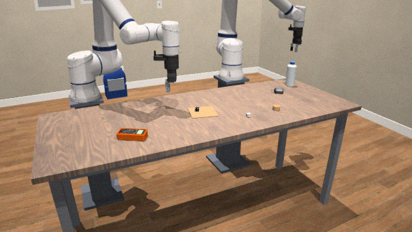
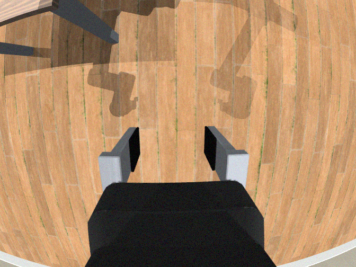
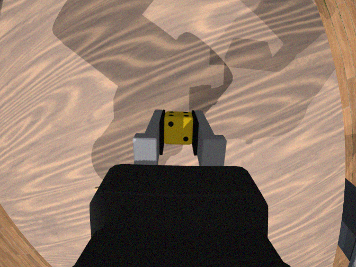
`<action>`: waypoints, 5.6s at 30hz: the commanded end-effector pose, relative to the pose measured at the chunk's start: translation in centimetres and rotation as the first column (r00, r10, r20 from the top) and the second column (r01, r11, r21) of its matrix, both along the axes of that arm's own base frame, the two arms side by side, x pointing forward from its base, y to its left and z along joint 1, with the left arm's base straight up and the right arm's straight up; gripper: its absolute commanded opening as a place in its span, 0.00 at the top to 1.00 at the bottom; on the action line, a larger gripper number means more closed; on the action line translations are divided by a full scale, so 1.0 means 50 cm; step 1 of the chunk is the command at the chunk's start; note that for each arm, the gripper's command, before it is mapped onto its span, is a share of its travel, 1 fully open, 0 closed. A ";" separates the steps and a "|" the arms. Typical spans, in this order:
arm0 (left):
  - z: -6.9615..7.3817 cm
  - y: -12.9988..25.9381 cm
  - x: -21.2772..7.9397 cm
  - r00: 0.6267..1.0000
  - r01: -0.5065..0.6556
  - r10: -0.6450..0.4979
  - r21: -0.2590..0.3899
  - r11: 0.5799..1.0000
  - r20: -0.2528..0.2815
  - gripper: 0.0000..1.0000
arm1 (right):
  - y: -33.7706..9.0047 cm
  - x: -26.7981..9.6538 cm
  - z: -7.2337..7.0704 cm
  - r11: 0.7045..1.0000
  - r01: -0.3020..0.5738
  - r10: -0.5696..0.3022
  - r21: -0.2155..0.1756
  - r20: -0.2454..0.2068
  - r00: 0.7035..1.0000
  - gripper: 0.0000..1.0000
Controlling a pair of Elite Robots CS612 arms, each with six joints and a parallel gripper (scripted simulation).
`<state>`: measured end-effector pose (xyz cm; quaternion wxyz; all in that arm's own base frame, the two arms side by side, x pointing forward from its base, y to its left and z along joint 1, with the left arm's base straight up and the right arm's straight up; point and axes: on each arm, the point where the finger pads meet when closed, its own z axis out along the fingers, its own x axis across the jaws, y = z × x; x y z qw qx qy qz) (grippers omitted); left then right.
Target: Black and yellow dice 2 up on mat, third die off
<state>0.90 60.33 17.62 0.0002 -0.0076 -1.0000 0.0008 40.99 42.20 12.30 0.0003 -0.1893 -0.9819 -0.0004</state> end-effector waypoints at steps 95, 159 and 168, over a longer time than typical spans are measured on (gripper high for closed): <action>0.002 0.001 0.000 1.000 0.000 0.000 0.002 1.000 0.000 0.00 | 0.362 0.251 -0.190 0.941 0.338 -0.338 -0.001 0.000 0.941 0.60; 0.002 0.001 0.000 1.000 0.000 0.000 0.002 1.000 0.000 0.00 | 0.362 0.251 -0.197 0.941 0.338 -0.338 -0.001 0.000 0.941 0.60; 0.002 0.001 0.000 1.000 0.000 0.000 0.002 1.000 0.000 0.00 | 0.362 0.251 -0.197 0.941 0.338 -0.338 -0.001 0.000 0.941 0.42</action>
